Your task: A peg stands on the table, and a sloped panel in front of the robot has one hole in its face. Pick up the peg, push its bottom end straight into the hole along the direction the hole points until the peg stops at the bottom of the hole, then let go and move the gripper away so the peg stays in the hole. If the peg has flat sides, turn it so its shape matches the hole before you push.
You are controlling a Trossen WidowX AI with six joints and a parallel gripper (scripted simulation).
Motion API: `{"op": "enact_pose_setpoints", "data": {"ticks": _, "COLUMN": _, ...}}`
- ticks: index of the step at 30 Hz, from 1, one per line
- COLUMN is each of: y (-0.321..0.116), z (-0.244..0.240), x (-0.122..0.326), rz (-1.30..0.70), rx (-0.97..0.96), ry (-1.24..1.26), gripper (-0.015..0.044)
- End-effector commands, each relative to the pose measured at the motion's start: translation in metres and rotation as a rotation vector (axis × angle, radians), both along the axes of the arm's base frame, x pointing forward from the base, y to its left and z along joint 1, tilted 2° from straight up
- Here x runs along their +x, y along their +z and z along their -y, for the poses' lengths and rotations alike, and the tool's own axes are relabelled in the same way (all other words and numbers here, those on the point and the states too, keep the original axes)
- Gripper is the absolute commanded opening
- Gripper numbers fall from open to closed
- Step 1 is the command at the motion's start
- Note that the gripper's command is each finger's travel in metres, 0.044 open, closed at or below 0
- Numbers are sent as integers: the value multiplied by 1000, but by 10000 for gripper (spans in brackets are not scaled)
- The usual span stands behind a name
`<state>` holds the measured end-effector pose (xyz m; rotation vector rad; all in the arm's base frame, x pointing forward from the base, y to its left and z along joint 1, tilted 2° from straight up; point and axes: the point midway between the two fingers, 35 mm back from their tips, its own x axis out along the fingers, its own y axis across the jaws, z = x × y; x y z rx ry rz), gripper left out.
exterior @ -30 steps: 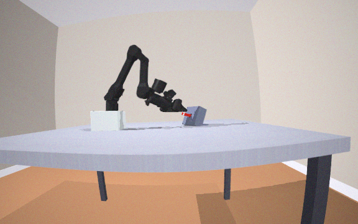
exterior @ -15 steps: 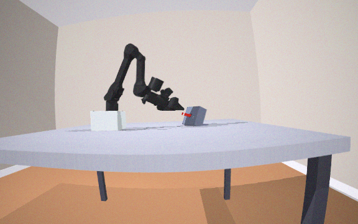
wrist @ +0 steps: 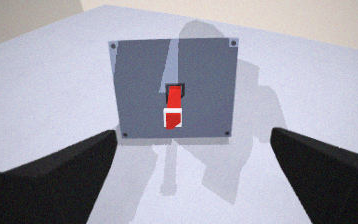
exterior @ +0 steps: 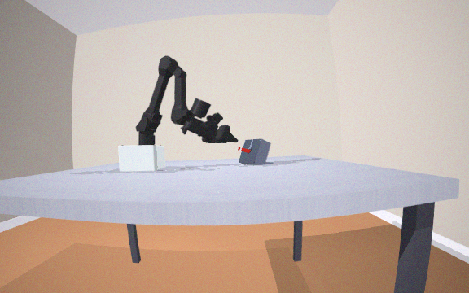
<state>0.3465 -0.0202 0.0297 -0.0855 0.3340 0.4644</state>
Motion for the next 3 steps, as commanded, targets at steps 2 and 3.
{"op": "enact_pose_setpoints", "data": {"ticks": 2, "y": 3, "z": 1, "x": -4, "rz": 0, "rx": 1, "ry": 6, "gripper": 440}}
{"op": "enact_pose_setpoints", "data": {"ticks": 3, "y": 4, "z": 1, "x": -4, "rz": 0, "rx": 1, "ry": 6, "gripper": 440}}
